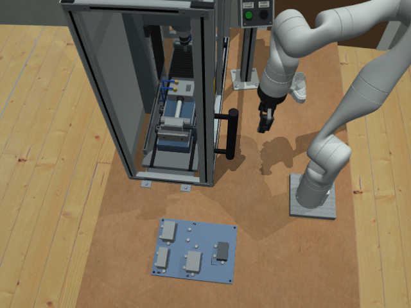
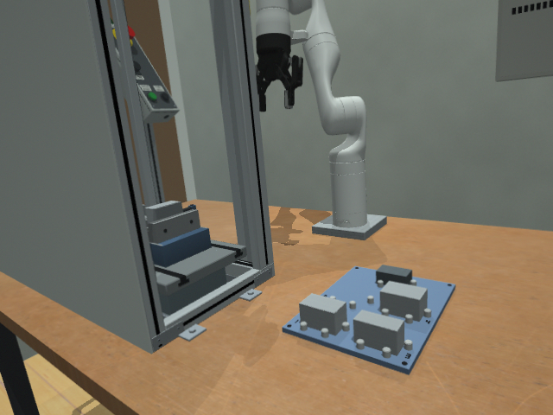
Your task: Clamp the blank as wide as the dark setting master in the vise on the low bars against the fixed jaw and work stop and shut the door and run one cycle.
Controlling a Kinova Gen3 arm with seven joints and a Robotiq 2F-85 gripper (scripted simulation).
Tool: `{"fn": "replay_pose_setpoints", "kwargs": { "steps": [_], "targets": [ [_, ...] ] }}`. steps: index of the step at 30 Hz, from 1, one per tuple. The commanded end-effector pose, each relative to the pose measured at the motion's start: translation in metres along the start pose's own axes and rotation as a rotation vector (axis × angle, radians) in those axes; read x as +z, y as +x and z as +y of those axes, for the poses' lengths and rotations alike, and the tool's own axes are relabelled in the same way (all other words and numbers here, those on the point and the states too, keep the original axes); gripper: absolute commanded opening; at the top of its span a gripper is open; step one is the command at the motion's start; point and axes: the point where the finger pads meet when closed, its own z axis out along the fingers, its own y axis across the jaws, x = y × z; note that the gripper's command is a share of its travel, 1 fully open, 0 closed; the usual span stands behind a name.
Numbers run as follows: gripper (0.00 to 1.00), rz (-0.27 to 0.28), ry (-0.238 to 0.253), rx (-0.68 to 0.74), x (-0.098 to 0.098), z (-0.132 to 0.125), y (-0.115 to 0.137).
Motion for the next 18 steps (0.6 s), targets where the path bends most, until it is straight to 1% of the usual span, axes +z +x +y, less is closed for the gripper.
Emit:
{"fn": "replay_pose_setpoints", "kwargs": {
  "steps": [1,3,8,18],
  "targets": [
    [0.80,-0.001,0.000,0.000,0.000,0.000,0.000],
    [0.80,-0.001,0.000,0.000,0.000,0.000,0.000],
    [0.80,0.104,0.000,0.000,-0.060,0.000,-0.006],
    [0.80,0.104,0.000,0.000,-0.060,0.000,-0.006]
  ]
}}
